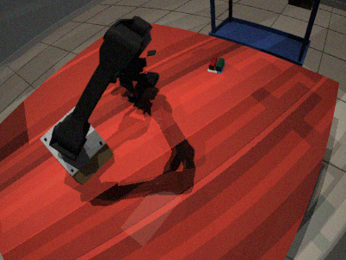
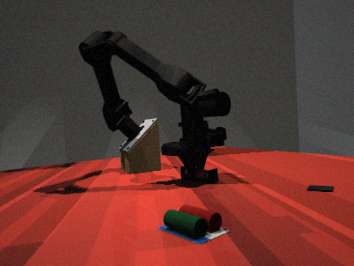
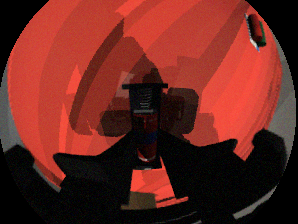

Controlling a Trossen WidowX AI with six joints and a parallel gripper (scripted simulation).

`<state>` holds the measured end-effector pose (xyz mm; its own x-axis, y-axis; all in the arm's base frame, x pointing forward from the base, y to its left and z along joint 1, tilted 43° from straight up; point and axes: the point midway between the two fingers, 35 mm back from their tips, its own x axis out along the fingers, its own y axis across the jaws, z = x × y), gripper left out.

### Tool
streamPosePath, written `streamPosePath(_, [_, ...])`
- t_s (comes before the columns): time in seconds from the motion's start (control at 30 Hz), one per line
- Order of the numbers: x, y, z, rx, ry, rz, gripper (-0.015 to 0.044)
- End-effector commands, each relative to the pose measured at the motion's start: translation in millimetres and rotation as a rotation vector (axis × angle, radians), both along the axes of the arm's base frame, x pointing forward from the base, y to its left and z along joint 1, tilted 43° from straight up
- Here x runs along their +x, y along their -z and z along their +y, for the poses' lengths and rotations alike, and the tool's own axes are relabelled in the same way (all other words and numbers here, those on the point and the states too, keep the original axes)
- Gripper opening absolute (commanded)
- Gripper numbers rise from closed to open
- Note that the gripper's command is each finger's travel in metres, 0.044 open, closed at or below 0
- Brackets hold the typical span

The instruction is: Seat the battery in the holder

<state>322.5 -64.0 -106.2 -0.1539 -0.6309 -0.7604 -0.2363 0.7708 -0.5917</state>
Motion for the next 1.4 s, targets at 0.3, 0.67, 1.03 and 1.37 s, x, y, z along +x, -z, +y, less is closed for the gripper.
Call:
streamPosePath(0.3, [1, -8, 7, 0.001, -0.001, 0.001, 0.0189])
streamPosePath(0.67, [12, -60, 56, 0.005, -0.001, -0.001, 0.0399])
streamPosePath(1.03, [14, -64, 61, 0.005, 0.000, -0.001, 0.0440])
streamPosePath(1.37, [14, -64, 61, 0.005, 0.000, -0.001, 0.0440])
